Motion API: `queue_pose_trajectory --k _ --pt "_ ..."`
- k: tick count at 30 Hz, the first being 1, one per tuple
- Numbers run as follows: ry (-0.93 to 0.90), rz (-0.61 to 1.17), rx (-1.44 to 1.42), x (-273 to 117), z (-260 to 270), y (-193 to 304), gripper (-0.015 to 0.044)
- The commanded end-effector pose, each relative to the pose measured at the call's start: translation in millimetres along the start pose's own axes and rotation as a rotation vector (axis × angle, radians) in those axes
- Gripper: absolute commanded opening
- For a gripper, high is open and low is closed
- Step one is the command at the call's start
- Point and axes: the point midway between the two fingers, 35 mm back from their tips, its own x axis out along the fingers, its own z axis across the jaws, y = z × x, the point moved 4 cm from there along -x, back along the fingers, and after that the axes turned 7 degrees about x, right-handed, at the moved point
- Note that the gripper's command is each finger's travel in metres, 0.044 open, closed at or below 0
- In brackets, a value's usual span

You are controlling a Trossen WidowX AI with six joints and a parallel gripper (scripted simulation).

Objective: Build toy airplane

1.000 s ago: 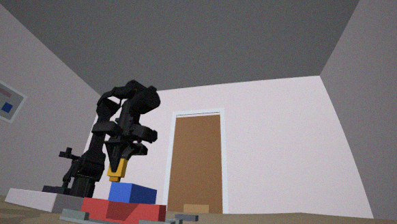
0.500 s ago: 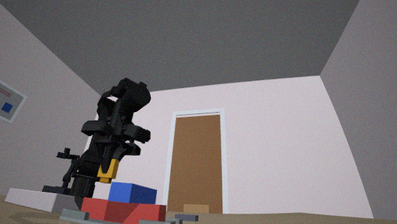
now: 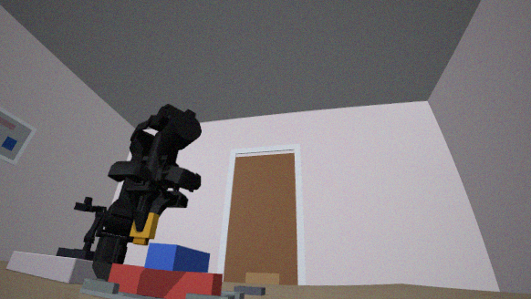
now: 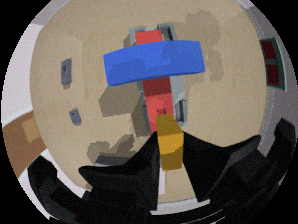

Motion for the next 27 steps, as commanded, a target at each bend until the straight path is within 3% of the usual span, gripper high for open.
queue_pose_trajectory --k 1,27 --pt "0.002 0.003 -0.004 4 -1 0 0.0065" --pt "0.001 0.003 -0.004 41 -1 1 0.0065"
